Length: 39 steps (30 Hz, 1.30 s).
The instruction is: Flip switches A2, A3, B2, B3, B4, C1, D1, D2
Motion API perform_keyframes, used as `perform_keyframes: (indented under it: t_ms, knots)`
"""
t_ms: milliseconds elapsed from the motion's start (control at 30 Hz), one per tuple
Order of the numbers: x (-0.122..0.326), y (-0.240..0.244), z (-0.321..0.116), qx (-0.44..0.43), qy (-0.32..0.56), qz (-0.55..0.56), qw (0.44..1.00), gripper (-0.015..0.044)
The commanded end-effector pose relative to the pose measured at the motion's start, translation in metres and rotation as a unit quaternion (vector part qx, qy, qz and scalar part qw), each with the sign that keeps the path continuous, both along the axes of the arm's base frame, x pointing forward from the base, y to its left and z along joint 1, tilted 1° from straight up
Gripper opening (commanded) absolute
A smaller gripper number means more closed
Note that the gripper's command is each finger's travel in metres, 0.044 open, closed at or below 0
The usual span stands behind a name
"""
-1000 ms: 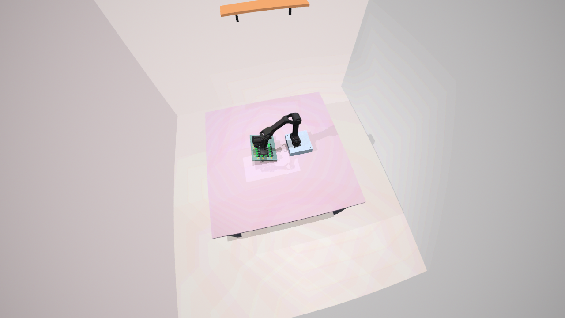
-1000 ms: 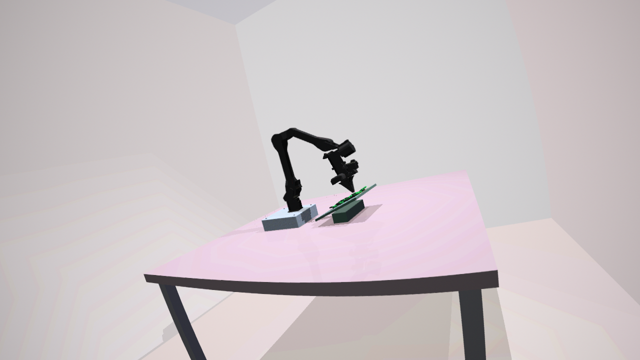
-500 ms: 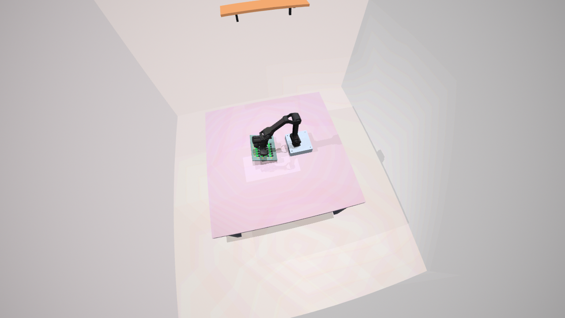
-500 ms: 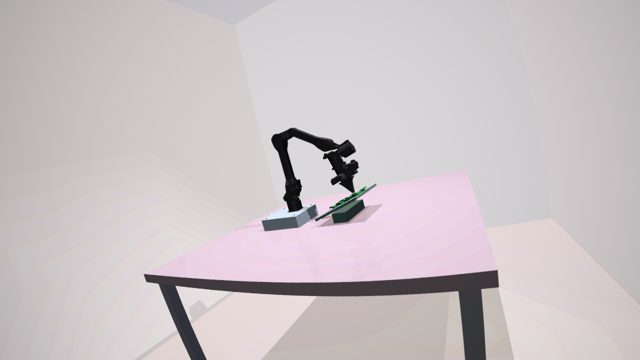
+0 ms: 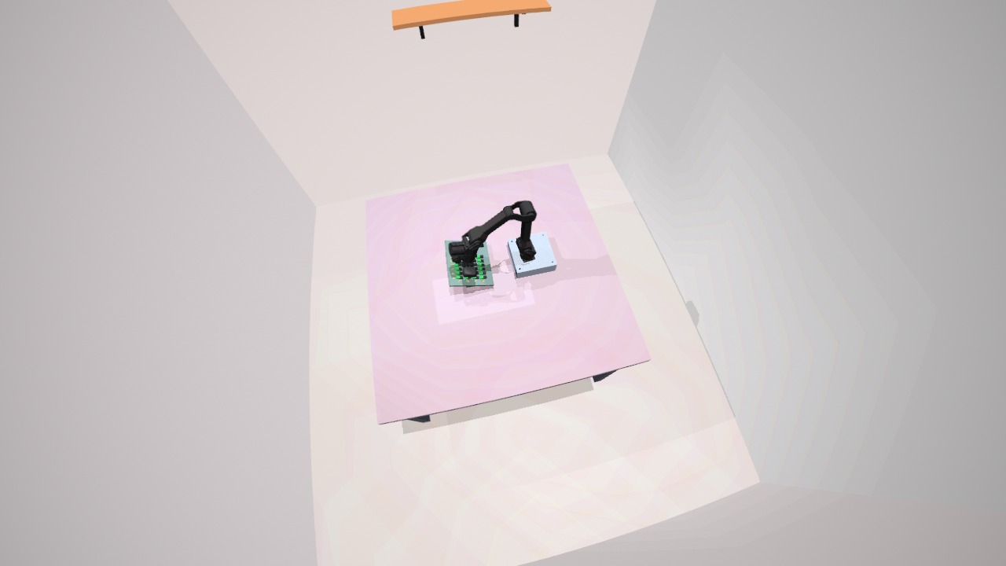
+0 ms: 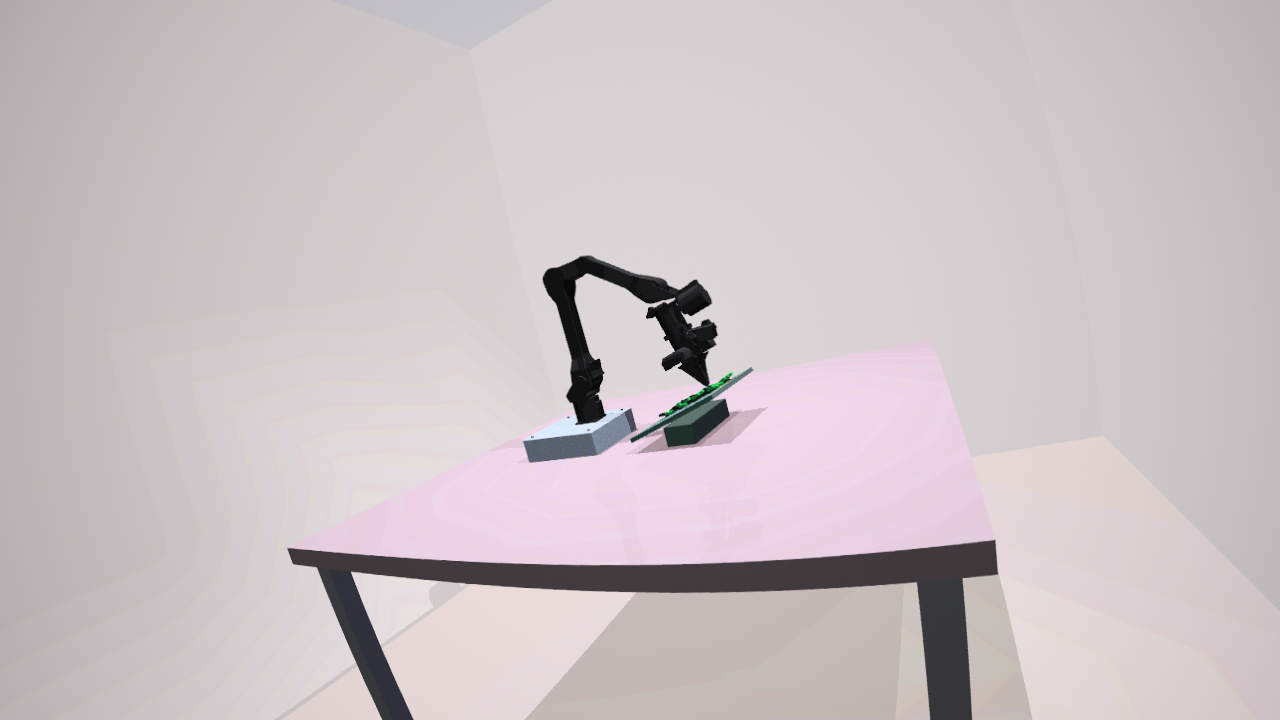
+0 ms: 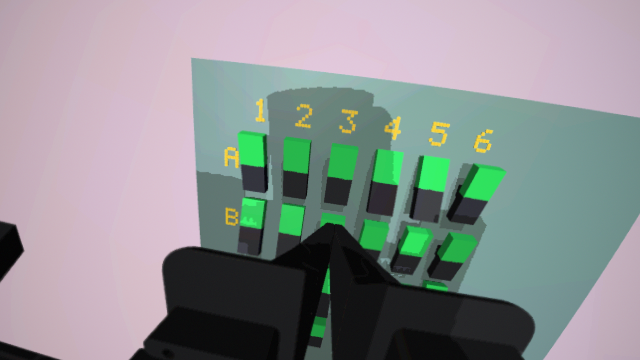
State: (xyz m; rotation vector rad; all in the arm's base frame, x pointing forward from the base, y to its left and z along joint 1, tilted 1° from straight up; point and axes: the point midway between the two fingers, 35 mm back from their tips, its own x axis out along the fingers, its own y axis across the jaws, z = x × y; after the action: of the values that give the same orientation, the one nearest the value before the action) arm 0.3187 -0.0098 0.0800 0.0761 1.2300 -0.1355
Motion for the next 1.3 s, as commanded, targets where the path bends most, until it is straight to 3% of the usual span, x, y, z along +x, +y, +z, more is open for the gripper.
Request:
perform_keyframes:
  t_ms: [0,1267]
  knots:
    - [-0.0001,0.0006,-0.0025,0.001,0.003,0.004,1.0,0.0]
    - [0.0017,0.0003,-0.0072,0.001,0.003,0.004,1.0,0.0]
